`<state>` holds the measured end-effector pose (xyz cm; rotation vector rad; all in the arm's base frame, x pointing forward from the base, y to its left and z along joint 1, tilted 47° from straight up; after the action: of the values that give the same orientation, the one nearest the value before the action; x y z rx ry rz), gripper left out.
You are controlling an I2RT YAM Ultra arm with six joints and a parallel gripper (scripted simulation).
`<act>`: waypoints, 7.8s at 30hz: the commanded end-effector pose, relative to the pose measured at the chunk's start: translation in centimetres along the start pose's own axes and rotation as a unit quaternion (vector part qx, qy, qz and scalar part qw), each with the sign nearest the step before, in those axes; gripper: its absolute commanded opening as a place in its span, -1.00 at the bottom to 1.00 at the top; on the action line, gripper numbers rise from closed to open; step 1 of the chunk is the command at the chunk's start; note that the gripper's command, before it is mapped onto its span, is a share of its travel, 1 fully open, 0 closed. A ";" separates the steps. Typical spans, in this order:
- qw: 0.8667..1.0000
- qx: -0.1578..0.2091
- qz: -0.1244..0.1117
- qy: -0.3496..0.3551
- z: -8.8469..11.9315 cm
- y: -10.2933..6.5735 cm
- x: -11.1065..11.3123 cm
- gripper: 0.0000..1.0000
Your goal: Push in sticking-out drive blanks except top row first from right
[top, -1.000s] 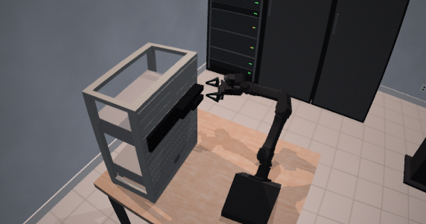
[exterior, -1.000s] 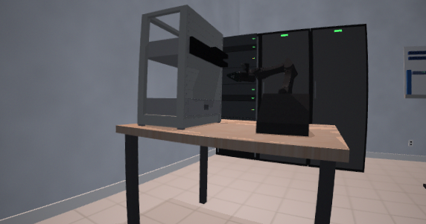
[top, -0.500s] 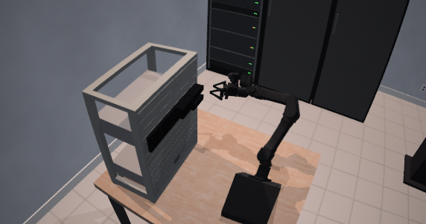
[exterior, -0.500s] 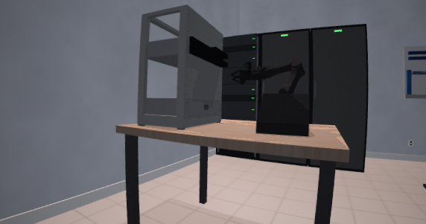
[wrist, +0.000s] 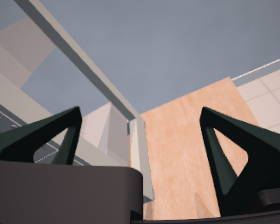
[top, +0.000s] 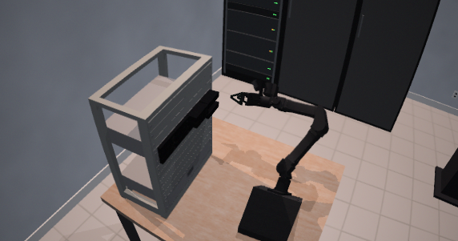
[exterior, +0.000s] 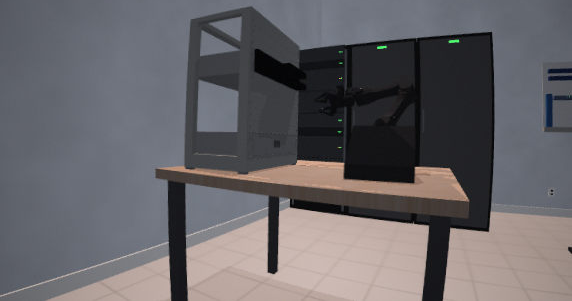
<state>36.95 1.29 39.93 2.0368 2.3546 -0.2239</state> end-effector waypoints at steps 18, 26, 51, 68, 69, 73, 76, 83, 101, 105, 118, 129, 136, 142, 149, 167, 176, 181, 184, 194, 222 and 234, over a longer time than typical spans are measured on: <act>0.988 -0.056 0.063 0.132 -0.9 -2.3 -0.6 1.00; 0.987 -0.052 0.064 0.138 -0.6 -2.3 -0.6 1.00; 0.966 -0.045 0.025 0.254 3.9 -6.8 8.0 1.00; 0.917 -0.023 -0.029 0.396 10.1 -12.6 20.5 1.00; 0.915 -0.019 -0.032 0.402 11.0 -13.0 21.4 1.00; 0.899 -0.017 -0.046 0.436 12.4 -14.6 24.2 1.00; 0.889 -0.016 -0.054 0.455 13.2 -15.4 25.9 1.00; 0.879 -0.015 -0.061 0.473 14.0 -16.3 27.4 1.00; 0.873 -0.017 -0.067 0.482 13.1 -16.5 27.4 1.00; 0.876 -0.017 -0.062 0.477 13.4 -16.0 27.6 1.00; 0.871 -0.023 -0.062 0.487 13.7 -10.4 30.2 1.00; 0.866 -0.026 -0.071 0.495 13.5 -7.9 31.6 1.00; 0.871 -0.020 -0.068 0.486 14.0 -8.0 31.5 1.00; 0.871 -0.020 -0.068 0.486 14.0 -8.0 31.5 1.00; 0.871 -0.020 -0.068 0.486 14.0 -8.0 31.5 1.00; 0.871 -0.020 -0.068 0.486 14.0 -8.0 31.5 1.00; 0.871 -0.020 -0.068 0.486 14.0 -8.0 31.5 1.00; 0.871 -0.020 -0.068 0.486 14.0 -8.0 31.5 1.00; 0.871 -0.020 -0.068 0.486 14.0 -8.0 31.5 -1.00; 0.871 -0.020 -0.068 0.486 14.0 -8.0 31.5 -1.00; 0.880 -0.012 -0.060 0.470 16.5 -8.3 31.8 -1.00; 0.872 -0.023 -0.062 0.485 15.6 -4.5 32.5 -1.00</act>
<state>24.60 29.51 20.95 2.3258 2.8587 1.1045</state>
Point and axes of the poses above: the point where the finger pads meet when closed, its own y axis out along the fingers, its own x axis across the jaws, z = x × y, the point moved 3 cm from there along -y, back along the fingers, and after that the axes turned 9 degrees about y, right-handed, at the moved point
